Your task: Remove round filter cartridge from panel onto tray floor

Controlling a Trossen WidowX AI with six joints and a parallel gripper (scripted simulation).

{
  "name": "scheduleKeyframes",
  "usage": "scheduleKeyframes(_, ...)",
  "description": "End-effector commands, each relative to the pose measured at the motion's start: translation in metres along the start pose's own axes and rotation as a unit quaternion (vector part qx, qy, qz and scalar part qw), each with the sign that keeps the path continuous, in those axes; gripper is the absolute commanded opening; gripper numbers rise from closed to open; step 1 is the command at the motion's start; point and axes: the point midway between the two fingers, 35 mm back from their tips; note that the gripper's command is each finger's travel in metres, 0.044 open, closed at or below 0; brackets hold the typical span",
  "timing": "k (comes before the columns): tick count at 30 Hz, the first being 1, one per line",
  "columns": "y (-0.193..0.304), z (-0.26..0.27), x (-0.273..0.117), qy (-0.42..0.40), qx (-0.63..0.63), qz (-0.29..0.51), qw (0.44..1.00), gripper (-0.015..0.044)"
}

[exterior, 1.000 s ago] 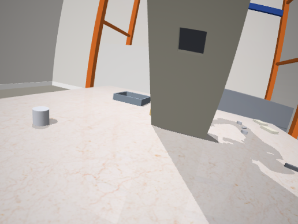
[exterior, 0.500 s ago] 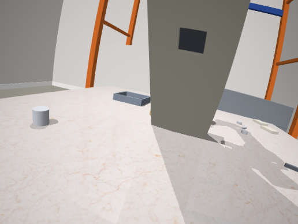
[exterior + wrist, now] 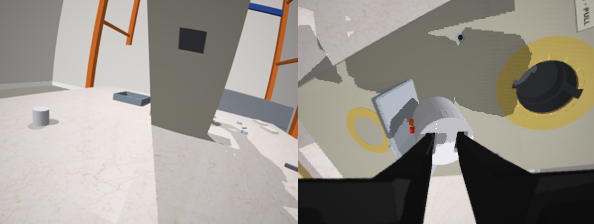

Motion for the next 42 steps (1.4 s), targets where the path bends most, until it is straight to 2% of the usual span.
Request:
scheduleKeyframes(1, -0.001, -0.002, -0.001, 0.005, 0.0, -0.002, 1.0, 0.0088)
scheduleKeyframes(7, -0.017, -0.054, -0.033, 0.162, -0.003, -0.049, 0.986, 0.0088)
scheduleKeyframes(12, -0.017, -0.056, -0.034, 0.167, -0.003, -0.05, 0.985, 0.0088)
scheduleKeyframes(24, -0.03, -0.096, -0.098, 0.16, -0.003, -0.047, 0.986, 0.0403)
scheduleKeyframes(26, -0.028, -0.092, -0.093, 0.148, 0.028, -0.048, 0.987, 0.035)
scheduleKeyframes(28, -0.024, -0.079, -0.08, 0.114, 0.117, -0.048, 0.985, 0.0305)
scheduleKeyframes(32, -0.013, -0.049, -0.055, 0.046, 0.312, -0.029, 0.949, 0.0305)
scheduleKeyframes(37, 0.001, -0.011, -0.03, -0.019, 0.528, 0.025, 0.848, 0.0305)
scheduleKeyframes(42, 0.002, -0.005, -0.027, -0.025, 0.555, 0.035, 0.831, 0.0305)
Point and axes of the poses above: the point midway between the two fingers, 35 mm back from their tips, its own x axis out along the fingers, its own z axis across the jaws, y = z × x, and after that the axes turned 5 degrees about -x, right-handed
